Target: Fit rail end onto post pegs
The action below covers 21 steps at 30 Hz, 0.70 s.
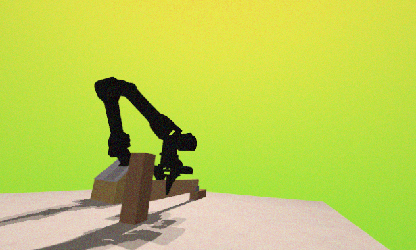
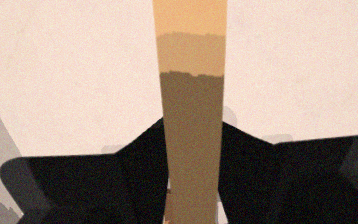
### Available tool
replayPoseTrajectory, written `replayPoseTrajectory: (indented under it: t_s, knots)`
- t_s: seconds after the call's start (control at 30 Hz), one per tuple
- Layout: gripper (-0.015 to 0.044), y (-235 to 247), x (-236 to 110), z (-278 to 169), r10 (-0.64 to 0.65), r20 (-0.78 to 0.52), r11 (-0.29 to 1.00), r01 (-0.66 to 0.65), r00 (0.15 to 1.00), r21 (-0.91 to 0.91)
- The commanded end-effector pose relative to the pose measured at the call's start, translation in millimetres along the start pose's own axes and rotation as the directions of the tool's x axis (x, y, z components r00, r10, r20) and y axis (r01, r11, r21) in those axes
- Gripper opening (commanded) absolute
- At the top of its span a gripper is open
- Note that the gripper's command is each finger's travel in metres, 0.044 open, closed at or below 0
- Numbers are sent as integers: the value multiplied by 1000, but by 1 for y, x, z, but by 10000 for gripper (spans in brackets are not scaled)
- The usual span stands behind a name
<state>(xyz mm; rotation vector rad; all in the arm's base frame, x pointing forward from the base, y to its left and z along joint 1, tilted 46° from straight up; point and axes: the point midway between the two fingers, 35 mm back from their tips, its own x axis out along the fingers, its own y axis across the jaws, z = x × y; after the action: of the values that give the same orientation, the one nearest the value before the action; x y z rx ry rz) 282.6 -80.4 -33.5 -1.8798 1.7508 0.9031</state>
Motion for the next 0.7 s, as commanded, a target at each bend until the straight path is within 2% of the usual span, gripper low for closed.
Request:
replayPoseTrajectory:
  t_s: [0.0, 0.5, 0.67]
  knots:
    - [0, -2, -2, -2, -6, -2, 1000, 6, 1000, -1]
    - [0, -2, -2, -7, -6, -2, 1000, 6, 1000, -1]
    - [131, 0, 0, -4, 0, 0, 1000, 0, 1000, 0]
